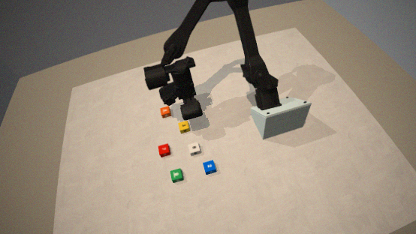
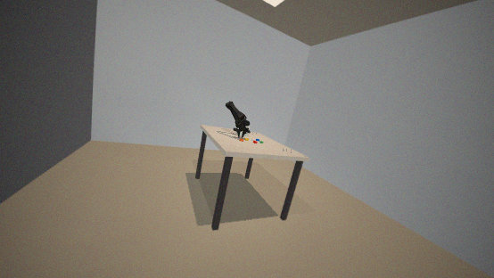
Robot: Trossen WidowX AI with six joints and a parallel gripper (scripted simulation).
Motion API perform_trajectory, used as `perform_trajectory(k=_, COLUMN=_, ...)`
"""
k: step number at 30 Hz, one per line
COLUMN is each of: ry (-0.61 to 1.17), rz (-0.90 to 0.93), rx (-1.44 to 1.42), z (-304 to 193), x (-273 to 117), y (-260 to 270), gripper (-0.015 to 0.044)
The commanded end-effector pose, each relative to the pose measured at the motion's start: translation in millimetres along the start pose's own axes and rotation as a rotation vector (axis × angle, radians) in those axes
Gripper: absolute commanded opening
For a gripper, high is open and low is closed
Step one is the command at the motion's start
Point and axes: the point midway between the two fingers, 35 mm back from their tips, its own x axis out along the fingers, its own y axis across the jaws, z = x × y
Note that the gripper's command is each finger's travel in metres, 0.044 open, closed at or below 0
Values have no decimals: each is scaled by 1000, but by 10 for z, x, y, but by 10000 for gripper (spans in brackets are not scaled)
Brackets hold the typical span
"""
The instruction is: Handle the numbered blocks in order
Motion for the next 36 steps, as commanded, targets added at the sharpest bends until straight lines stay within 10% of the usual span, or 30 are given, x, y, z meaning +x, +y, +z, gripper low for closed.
perform_trajectory(k=1, ry=-1, rz=-3, rx=-4, z=3, x=1, y=-4, gripper=120)
perform_trajectory(k=36, ry=-1, rz=-2, rx=-4, z=4, x=-149, y=-2, gripper=120)
